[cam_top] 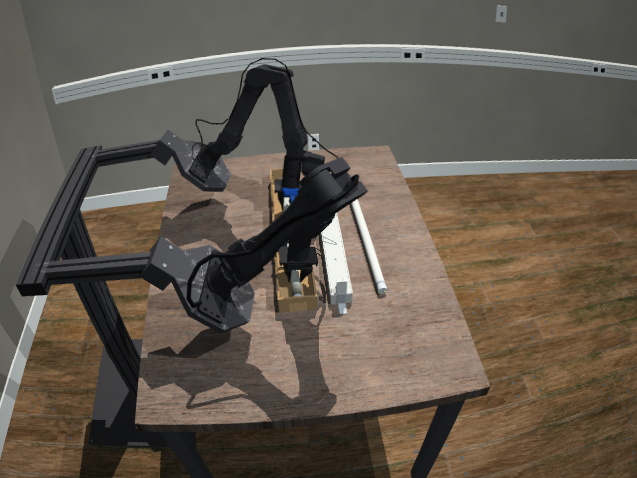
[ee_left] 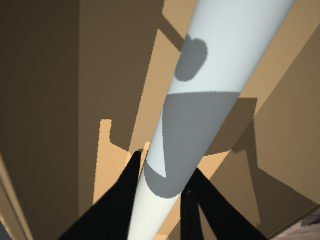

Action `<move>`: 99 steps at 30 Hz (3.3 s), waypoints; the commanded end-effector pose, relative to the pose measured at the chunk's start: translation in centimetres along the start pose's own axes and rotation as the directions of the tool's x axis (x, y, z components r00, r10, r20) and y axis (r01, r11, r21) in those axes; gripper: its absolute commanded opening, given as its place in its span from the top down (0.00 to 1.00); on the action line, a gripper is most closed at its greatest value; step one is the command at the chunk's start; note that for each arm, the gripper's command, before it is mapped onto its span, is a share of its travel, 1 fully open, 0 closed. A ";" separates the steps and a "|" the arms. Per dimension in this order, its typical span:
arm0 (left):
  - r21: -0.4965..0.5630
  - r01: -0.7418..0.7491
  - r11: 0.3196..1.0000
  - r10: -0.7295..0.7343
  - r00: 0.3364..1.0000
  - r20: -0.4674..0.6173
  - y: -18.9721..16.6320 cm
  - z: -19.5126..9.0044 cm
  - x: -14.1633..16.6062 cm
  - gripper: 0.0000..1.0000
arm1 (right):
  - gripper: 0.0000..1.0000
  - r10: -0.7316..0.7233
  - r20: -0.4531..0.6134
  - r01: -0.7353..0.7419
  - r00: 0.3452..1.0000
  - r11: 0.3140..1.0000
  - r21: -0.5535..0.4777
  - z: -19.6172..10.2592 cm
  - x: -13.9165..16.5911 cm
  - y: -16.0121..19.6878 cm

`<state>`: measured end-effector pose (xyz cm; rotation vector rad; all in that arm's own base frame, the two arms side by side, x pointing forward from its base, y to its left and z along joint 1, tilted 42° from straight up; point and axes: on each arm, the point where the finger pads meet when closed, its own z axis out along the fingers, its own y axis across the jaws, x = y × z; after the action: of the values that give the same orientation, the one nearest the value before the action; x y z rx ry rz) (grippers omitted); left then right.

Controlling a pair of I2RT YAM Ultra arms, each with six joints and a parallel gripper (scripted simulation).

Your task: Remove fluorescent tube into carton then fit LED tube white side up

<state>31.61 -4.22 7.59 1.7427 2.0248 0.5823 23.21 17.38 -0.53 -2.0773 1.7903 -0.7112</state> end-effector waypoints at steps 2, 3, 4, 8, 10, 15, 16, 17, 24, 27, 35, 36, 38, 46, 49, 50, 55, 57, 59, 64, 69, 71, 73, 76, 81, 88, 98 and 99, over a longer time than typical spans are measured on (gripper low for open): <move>-0.004 -0.020 1.000 0.020 1.000 0.017 -0.4 -0.6 -0.4 0.68 | 0.68 -0.021 0.021 0.021 1.000 1.000 0.000 -0.7 -0.3 0.3; -0.004 -0.020 1.000 0.020 1.000 0.017 -0.4 -0.6 -0.4 0.68 | 0.68 -0.021 0.021 0.021 1.000 1.000 0.000 -0.7 -0.3 0.3; -0.004 -0.020 1.000 0.020 1.000 0.017 -0.4 -0.6 -0.4 0.68 | 0.68 -0.021 0.021 0.021 1.000 1.000 0.000 -0.7 -0.3 0.3; -0.040 0.006 0.999 -0.005 1.000 0.024 1.3 -2.1 -0.7 0.68 | 0.68 0.012 0.038 -0.013 0.999 0.999 0.030 -2.1 -1.2 -1.3; -0.040 0.006 0.999 -0.005 1.000 0.024 1.3 -2.1 -0.7 0.68 | 0.68 0.012 0.038 -0.013 0.999 0.999 0.030 -2.1 -1.2 -1.3; -0.002 0.004 1.000 -0.005 1.000 -0.002 0.3 -4.3 -0.2 0.68 | 0.68 0.004 -0.003 -0.004 1.000 1.000 0.005 -4.3 -0.2 -0.4; -0.003 0.005 1.000 -0.005 1.000 -0.001 0.4 -4.7 -0.2 0.68 | 0.68 0.004 -0.003 -0.004 1.000 1.000 0.005 -4.7 -0.2 -0.4; -0.004 0.005 1.000 -0.005 1.000 -0.001 0.4 -5.1 -0.2 0.68 | 0.68 0.004 -0.002 -0.004 1.000 1.000 0.006 -5.1 -0.2 -0.5; -0.024 0.004 1.000 -0.003 1.000 0.029 0.7 -6.0 -0.8 0.68 | 0.68 0.007 0.044 -0.007 0.999 1.000 0.011 -6.3 -1.3 -0.7; -0.027 0.004 1.000 -0.003 1.000 0.030 0.9 -6.2 -0.8 0.68 | 0.68 0.007 0.044 -0.008 0.999 1.000 0.012 -6.4 -1.1 -0.6; -0.017 -0.008 1.000 0.008 1.000 0.019 0.1 -5.3 -0.2 0.68 | 0.68 -0.015 0.041 0.014 0.999 1.000 0.008 -5.8 -0.7 0.2; -0.005 -0.005 1.000 0.005 1.000 0.011 -0.4 -5.0 0.1 0.68 | 0.68 -0.012 0.045 0.011 0.999 1.000 0.012 -5.8 -0.8 0.1; -0.005 -0.014 1.000 0.014 1.000 0.017 0.4 -5.4 -0.5 0.68 | 0.68 -0.022 0.031 0.022 0.999 1.000 0.000 -5.3 -0.2 0.9; 0.005 -0.014 1.000 0.014 1.000 0.012 -0.4 -5.1 -0.2 0.51 | 0.68 0.004 0.047 -0.004 0.999 1.000 0.017 -6.1 -0.9 -0.7; 0.005 -0.014 1.000 0.014 1.000 0.012 -0.4 -5.1 -0.2 0.51 | 0.68 0.004 0.047 -0.004 0.999 1.000 0.017 -6.1 -0.9 -0.7; 0.005 -0.014 1.000 0.014 1.000 0.012 -0.4 -5.1 -0.2 0.51 | 0.68 0.004 0.047 -0.004 0.999 1.000 0.017 -6.1 -0.9 -0.7; 0.005 -0.014 1.000 0.014 1.000 0.012 -0.4 -5.1 -0.2 0.51 | 0.68 0.004 0.047 -0.004 0.999 1.000 0.017 -6.1 -0.9 -0.7; 0.005 -0.014 1.000 0.014 1.000 0.012 -0.4 -5.1 -0.2 0.51 | 0.68 0.004 0.047 -0.004 0.999 1.000 0.017 -6.1 -0.9 -0.7; 0.005 -0.014 1.000 0.014 1.000 0.012 -0.4 -5.1 -0.2 0.51 | 0.51 0.004 0.047 -0.005 0.999 1.000 0.017 -6.1 -0.9 -0.7; 0.005 -0.014 1.000 0.014 1.000 0.012 -0.4 -5.1 -0.2 0.51 | 0.51 0.004 0.047 -0.005 0.999 1.000 0.017 -6.1 -0.9 -0.7; 0.005 -0.014 1.000 0.014 1.000 0.012 -0.4 -5.1 -0.2 0.51 | 0.51 0.004 0.047 -0.005 0.999 1.000 0.017 -6.1 -0.9 -0.7; 0.005 -0.014 1.000 0.014 1.000 0.012 -0.4 -5.1 -0.2 0.51 | 0.51 0.004 0.047 -0.005 0.999 1.000 0.017 -6.1 -0.9 -0.7; 0.005 -0.014 1.000 0.014 1.000 0.012 -0.4 -5.1 -0.2 0.51 | 0.51 0.004 0.047 -0.005 0.999 1.000 0.017 -6.1 -0.9 -0.7; -0.008 -0.004 1.000 0.004 1.000 0.012 0.9 -5.4 -0.3 0.51 | 0.51 0.001 0.026 -0.001 1.000 1.000 0.002 -5.6 -1.0 -1.0; 0.002 -0.022 1.000 0.022 1.000 0.022 0.9 -5.5 -0.9 0.51 | 0.51 -0.025 0.021 0.025 0.999 1.000 -0.009 -5.6 -1.2 -0.7; 0.007 -0.007 1.000 0.007 1.000 0.014 2.7 -6.1 -0.6 0.51 | 0.51 -0.018 0.017 0.019 1.000 1.000 -0.017 -5.9 -1.3 -2.3; 0.018 -0.004 1.000 0.004 1.000 0.016 5.7 -6.9 -0.9 0.51 | 0.51 -0.023 0.015 0.023 1.000 0.999 -0.030 -6.5 -2.0 -5.0; 0.020 -0.005 1.000 0.004 1.000 0.016 6.1 -7.1 -1.0 0.51 | 0.51 -0.024 0.015 0.024 1.000 0.999 -0.031 -6.5 -2.1 -5.5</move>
<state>32.26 -4.54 15.72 1.7407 2.0317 0.5716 23.45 20.02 6.51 -2.0911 1.7936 -0.7048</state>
